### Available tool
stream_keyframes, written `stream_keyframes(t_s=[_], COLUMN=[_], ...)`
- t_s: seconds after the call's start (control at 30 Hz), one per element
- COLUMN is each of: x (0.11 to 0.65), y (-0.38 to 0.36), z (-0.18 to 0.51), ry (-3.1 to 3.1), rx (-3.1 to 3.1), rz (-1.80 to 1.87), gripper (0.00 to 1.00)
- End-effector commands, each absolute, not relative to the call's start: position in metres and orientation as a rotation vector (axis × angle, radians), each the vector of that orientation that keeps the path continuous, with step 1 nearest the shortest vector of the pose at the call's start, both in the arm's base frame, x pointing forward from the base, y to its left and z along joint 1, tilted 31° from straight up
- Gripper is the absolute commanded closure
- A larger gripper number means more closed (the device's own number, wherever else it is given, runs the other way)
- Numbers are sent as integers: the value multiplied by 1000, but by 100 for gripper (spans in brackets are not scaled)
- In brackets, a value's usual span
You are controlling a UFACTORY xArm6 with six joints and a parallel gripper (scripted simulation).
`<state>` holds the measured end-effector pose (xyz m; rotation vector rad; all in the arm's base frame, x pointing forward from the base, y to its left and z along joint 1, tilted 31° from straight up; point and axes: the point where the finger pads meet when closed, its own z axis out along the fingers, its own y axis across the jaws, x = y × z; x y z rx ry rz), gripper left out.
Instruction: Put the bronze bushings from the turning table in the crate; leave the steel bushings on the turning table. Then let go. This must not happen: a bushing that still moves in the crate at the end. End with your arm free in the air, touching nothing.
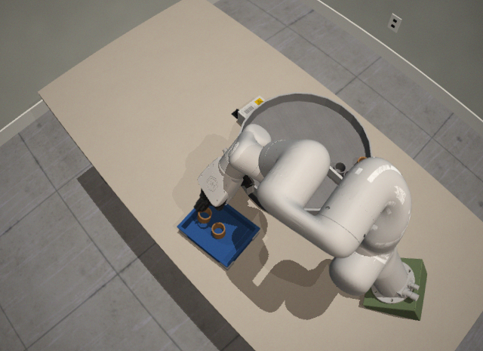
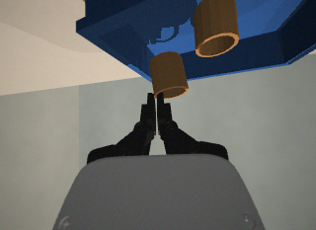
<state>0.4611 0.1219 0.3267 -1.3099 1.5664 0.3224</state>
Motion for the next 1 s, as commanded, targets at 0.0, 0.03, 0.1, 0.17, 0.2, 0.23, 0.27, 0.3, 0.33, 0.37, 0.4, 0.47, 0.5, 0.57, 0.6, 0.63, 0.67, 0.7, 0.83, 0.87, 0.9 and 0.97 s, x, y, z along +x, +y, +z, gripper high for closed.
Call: stream_keyframes(t_s=[0.0,0.03,0.1,0.17,0.2,0.23,0.27,0.3,0.33,0.37,0.4,0.47,0.5,0.57,0.6,0.63,0.67,0.7,0.83,0.87,0.9,0.97], x=[464,464,466,467,468,469,470,471,471,472,473,474,475,475,475,475,476,476,477,477,477,477], y=[123,123,123,124,124,125,125,125,126,126,126,127,127,127,127,127,128,128,128,128,128,128], z=[324,324,321,318,316,315,313,312,310,309,308,306,305,304,304,303,302,302,301,301,301,301], ry=[1564,1564,1564,1564,1564,1564,1564,1564,1564,1564,1564,1564,1564,1564,1564,1564,1564,1564,1564,1564,1564,1564], rx=[-1310,-1310,-1310,-1310,-1310,-1310,-1310,-1310,-1310,-1310,-1310,-1310,-1310,-1310,-1310,-1310,-1310,-1310,-1310,-1310,-1310,-1310], rz=[320,320,320,320,320,320,320,320,320,320,320,320,320,320,320,320,320,320,320,320,320,320], gripper=[100,100,100,100,100,100,100,100,100,100,100,100,100,100,100,100,100,100,100,100,100,100])
